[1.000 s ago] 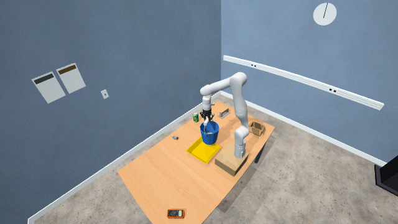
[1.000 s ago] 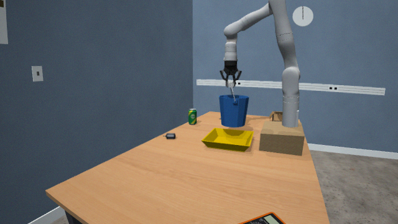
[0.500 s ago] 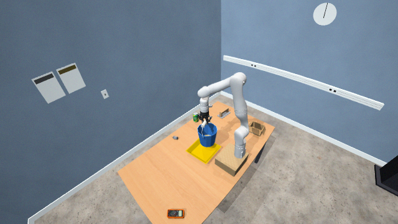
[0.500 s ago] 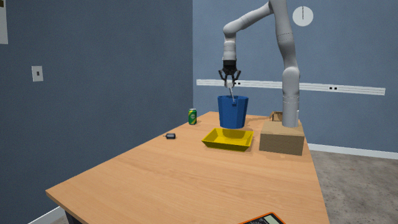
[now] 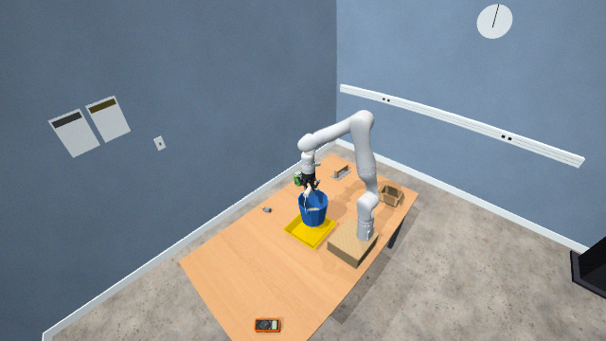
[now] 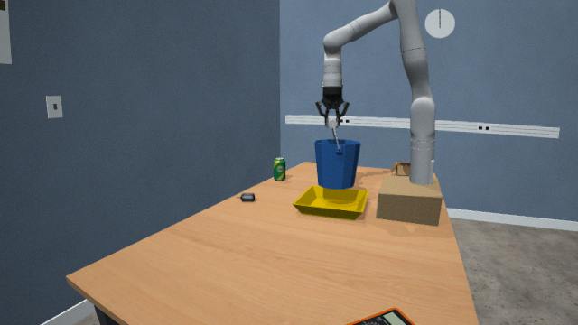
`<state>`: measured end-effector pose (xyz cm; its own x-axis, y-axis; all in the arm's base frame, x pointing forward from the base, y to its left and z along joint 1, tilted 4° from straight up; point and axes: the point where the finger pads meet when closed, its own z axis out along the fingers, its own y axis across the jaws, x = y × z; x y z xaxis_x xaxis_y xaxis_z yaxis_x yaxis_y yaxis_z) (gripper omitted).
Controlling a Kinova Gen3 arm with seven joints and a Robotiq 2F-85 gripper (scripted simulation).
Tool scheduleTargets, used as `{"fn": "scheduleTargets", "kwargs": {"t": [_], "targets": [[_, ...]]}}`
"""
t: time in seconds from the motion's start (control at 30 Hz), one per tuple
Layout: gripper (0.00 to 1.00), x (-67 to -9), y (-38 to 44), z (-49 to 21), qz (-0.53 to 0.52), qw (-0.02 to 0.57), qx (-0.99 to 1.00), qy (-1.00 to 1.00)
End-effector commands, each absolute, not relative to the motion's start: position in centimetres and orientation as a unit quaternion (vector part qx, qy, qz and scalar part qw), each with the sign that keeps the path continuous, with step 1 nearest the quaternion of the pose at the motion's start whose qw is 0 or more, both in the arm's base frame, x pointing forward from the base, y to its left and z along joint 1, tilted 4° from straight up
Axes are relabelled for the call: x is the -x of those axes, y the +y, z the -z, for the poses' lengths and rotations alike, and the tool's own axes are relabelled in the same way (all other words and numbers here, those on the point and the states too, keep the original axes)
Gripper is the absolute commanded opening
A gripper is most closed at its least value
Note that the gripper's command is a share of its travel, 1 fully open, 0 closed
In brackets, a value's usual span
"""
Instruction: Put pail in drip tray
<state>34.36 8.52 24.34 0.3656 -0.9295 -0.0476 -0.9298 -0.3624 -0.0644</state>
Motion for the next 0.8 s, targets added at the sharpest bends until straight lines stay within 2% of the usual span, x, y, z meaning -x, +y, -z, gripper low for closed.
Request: {"fn": "scheduleTargets", "kwargs": {"t": [0.0,0.77], "targets": [[0.10,-34.4,9.4,-24.6,0.003,0.041,0.827,0.560],[0.10,-33.8,12.2,-24.7,-0.001,0.040,0.829,0.558]]}}
